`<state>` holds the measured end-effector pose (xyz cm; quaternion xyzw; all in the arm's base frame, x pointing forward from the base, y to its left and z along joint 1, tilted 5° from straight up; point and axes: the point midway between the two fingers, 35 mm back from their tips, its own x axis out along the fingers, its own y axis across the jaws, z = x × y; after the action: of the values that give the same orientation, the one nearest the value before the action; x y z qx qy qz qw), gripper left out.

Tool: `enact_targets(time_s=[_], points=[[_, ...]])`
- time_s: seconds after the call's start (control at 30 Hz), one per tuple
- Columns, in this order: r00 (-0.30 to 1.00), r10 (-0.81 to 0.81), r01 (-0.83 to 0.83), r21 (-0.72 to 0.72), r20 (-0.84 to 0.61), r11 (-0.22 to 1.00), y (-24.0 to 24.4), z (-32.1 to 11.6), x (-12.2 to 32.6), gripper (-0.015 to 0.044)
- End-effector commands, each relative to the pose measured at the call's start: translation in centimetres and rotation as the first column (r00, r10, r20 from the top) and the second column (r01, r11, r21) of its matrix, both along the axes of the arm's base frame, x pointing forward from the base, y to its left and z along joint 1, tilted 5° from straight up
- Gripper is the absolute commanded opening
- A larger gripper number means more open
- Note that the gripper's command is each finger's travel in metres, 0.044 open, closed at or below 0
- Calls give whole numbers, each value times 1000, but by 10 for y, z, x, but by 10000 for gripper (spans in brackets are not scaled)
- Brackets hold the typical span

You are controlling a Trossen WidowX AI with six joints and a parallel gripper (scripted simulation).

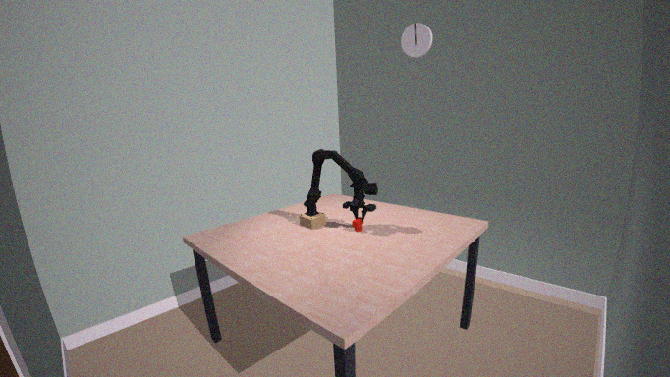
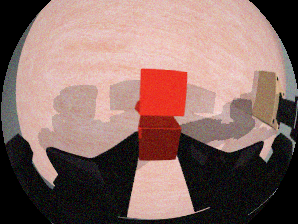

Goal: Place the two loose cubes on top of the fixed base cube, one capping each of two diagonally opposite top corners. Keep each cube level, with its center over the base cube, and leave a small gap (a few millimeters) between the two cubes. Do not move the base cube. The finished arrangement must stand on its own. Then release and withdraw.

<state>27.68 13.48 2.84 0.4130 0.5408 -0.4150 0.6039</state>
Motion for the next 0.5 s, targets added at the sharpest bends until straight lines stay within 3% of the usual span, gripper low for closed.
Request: enact_targets(time_s=[0.0, 0.07, 0.2, 0.47], points=[[1000, 3, -3, -3, 2, 1000, 0, 0, 0, 105], [1000, 3, -3, -3, 2, 1000, 0, 0, 0, 105], [1000, 3, -3, -3, 2, 1000, 0, 0, 0, 205], [1000, 0, 0, 0, 0, 1000, 0, 8, -1, 205]])
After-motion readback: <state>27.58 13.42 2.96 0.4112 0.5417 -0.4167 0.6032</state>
